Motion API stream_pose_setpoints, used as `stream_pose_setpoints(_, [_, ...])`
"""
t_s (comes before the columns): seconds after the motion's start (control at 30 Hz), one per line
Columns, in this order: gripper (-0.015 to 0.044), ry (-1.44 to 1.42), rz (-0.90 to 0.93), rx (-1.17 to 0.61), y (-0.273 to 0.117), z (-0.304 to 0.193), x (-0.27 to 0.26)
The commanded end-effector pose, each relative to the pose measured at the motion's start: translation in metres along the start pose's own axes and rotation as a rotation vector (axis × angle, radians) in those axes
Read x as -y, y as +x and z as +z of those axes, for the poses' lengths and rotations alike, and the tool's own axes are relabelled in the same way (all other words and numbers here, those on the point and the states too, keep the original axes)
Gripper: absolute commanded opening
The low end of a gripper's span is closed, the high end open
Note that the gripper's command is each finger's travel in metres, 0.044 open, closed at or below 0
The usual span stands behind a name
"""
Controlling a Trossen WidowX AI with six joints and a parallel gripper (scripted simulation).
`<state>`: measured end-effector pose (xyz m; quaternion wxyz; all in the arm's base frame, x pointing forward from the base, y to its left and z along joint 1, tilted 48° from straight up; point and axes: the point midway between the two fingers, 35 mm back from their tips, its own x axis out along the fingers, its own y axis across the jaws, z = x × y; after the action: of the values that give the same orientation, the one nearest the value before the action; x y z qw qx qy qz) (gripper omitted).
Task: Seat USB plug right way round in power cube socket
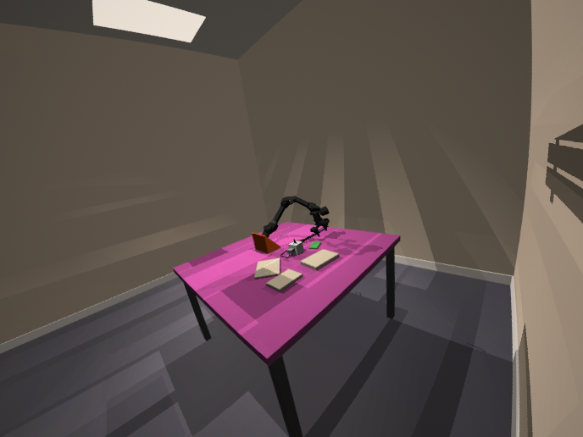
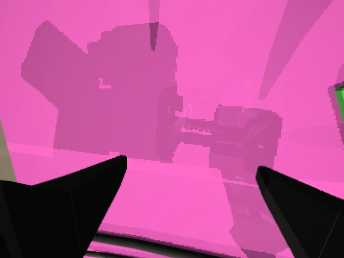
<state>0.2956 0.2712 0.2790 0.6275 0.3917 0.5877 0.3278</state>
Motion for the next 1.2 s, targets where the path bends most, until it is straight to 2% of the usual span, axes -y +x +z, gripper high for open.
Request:
stream_pose_setpoints(0.0, [0.0440, 0.222, -0.100, 0.077, -0.025, 0.036, 0.060])
stream_pose_setpoints(0.27, [0.0440, 0.756, -0.243, 0.152, -0.091, 0.062, 0.188])
stream_pose_setpoints(0.53, [0.0440, 1.331, -0.239, 0.137, -0.159, 0.029, 0.283])
stream_pose_setpoints(1.17, [0.0440, 1.373, -0.232, 0.132, -0.157, 0.024, 0.288])
